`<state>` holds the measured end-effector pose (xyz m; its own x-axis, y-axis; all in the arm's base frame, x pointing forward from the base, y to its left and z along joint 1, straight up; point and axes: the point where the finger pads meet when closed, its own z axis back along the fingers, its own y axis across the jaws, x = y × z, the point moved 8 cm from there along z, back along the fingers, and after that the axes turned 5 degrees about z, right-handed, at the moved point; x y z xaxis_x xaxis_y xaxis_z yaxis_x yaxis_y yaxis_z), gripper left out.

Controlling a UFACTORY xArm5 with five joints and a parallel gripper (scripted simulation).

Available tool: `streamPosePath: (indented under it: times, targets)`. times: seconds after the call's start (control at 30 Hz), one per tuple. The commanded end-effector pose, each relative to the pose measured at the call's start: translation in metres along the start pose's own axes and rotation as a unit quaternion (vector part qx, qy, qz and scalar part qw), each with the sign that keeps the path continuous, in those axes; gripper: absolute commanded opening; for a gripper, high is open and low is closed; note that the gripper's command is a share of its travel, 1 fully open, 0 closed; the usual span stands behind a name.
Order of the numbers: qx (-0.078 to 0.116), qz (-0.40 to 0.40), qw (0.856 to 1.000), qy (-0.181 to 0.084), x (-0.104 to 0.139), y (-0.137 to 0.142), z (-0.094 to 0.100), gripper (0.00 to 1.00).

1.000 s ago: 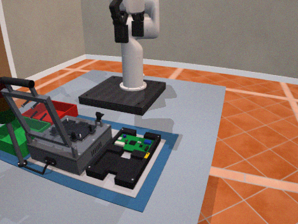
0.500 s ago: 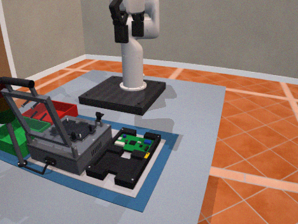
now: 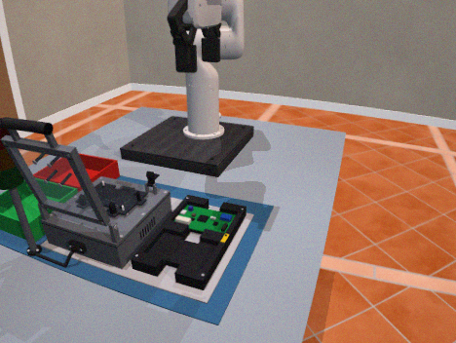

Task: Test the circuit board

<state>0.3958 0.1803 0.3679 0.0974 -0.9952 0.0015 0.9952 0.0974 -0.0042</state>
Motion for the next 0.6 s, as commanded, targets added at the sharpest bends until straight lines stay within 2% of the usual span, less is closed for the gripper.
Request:
streamPosePath:
  times: [0.0,0.07,0.13,0.57]
  targets:
    - [0.002,0.000,1.000,0.001,0.000,0.000,-0.018,1.00]
    - [0.002,0.000,1.000,0.001,0.000,0.001,-0.029,1.00]
    - [0.002,0.000,1.000,0.001,0.000,0.001,-0.029,1.00]
    - [0.002,0.000,1.000,0.001,0.000,0.001,-0.125,1.00]
